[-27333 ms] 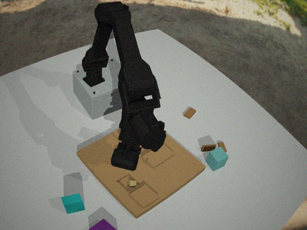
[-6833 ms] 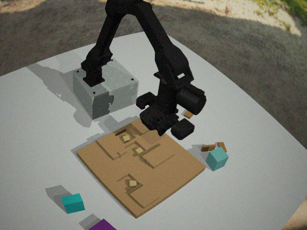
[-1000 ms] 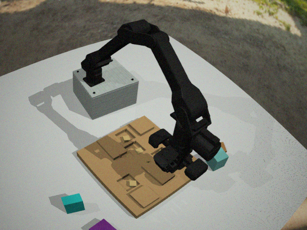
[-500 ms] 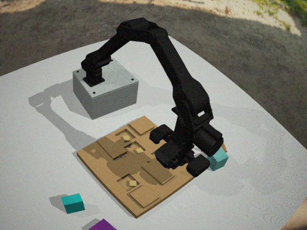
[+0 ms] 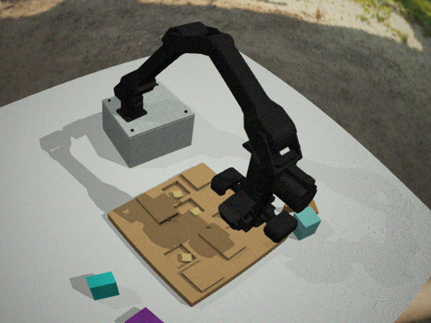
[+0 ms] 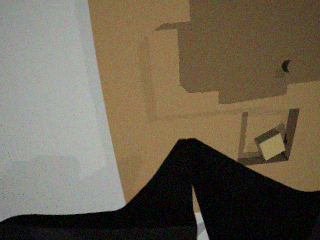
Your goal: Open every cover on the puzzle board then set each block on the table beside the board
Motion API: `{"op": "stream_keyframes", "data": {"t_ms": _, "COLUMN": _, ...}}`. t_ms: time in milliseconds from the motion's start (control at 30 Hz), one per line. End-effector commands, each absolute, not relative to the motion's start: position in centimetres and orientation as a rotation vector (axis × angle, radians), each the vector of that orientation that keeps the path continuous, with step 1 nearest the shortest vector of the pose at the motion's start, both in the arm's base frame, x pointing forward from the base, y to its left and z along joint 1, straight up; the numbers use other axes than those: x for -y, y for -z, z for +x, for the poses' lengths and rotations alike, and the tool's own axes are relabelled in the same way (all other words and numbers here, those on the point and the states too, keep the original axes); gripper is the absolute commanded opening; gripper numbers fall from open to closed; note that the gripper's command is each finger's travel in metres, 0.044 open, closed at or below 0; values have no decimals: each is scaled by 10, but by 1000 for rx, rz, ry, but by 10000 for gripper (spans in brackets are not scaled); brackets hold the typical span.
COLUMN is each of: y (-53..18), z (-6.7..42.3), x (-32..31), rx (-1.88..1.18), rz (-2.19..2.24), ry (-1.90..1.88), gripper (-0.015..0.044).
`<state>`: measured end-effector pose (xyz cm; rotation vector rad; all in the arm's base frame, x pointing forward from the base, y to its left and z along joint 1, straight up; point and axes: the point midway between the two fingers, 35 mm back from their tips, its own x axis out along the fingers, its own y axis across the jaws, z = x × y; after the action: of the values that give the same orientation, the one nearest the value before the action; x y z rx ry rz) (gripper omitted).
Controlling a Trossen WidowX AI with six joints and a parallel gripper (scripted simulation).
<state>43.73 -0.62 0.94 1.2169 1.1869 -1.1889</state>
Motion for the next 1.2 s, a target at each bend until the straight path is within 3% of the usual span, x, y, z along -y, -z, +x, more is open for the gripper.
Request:
{"op": "stream_keyframes", "data": {"t_ms": 0, "y": -17, "z": 438, "x": 7, "rx": -1184, "rz": 1214, "ry": 1182, "gripper": 0}}
{"op": "stream_keyframes", "data": {"t_ms": 500, "y": -25, "z": 384, "x": 15, "rx": -1535, "rz": 209, "ry": 212, "gripper": 0}}
{"op": "stream_keyframes", "data": {"t_ms": 1167, "y": -28, "z": 331, "x": 21, "rx": -1467, "rz": -615, "ry": -592, "gripper": 0}}
